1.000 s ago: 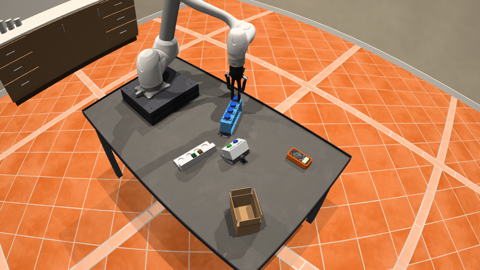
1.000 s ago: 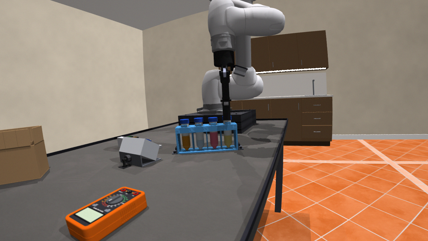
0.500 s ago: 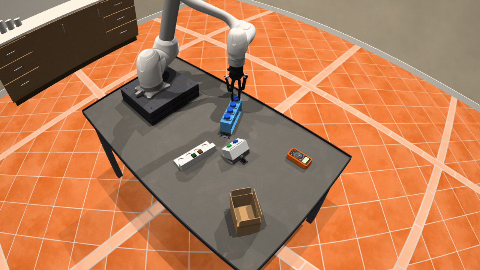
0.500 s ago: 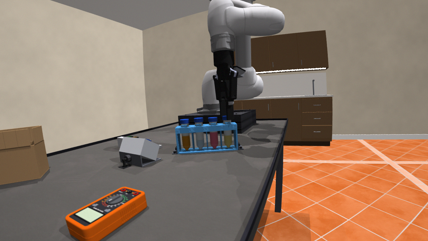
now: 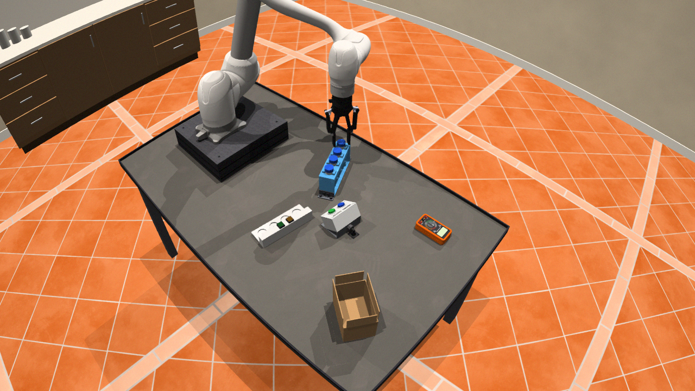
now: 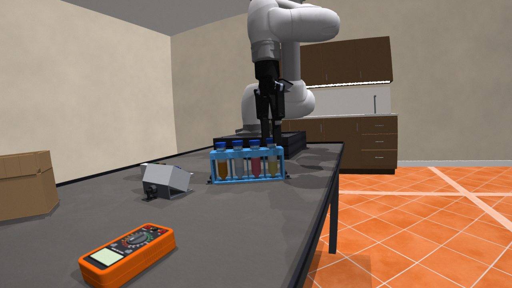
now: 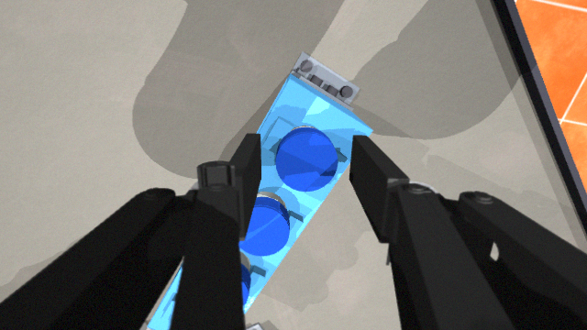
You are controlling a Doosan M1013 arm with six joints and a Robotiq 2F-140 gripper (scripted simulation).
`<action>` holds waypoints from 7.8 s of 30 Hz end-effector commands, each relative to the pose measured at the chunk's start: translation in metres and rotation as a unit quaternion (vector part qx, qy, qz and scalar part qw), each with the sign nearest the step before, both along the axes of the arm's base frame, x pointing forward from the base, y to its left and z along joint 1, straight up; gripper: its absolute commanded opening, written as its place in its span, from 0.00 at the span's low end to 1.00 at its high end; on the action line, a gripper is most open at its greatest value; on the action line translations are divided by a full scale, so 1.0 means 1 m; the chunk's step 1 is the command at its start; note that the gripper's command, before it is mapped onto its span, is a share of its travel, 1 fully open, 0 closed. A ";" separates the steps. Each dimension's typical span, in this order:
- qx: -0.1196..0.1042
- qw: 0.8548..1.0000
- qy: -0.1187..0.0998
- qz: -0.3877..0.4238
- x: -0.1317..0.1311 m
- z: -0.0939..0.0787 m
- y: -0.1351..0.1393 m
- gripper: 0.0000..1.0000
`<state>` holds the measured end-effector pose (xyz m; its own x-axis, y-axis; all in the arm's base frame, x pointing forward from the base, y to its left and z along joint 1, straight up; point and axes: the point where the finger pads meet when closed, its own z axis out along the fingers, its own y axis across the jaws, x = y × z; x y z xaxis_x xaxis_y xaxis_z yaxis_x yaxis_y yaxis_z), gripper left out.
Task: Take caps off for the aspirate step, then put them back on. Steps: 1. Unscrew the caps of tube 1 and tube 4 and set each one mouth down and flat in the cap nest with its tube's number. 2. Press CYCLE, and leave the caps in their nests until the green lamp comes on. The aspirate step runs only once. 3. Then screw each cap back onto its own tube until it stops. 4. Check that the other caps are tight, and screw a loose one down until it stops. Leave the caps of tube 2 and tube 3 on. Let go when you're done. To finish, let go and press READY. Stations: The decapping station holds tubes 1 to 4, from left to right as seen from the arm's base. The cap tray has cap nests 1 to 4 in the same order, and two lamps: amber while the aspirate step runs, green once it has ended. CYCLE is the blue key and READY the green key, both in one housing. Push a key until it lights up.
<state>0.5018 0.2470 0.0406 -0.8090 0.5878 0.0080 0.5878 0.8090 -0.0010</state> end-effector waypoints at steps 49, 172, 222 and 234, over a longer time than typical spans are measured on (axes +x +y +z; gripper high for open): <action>-0.001 0.963 0.001 -0.270 0.001 0.001 0.000 0.30; -0.001 0.966 0.001 -0.258 0.001 0.008 0.000 0.30; 0.002 0.973 -0.002 0.233 0.040 0.042 -0.210 0.30; 0.002 0.973 -0.002 0.233 0.055 0.042 -0.292 0.30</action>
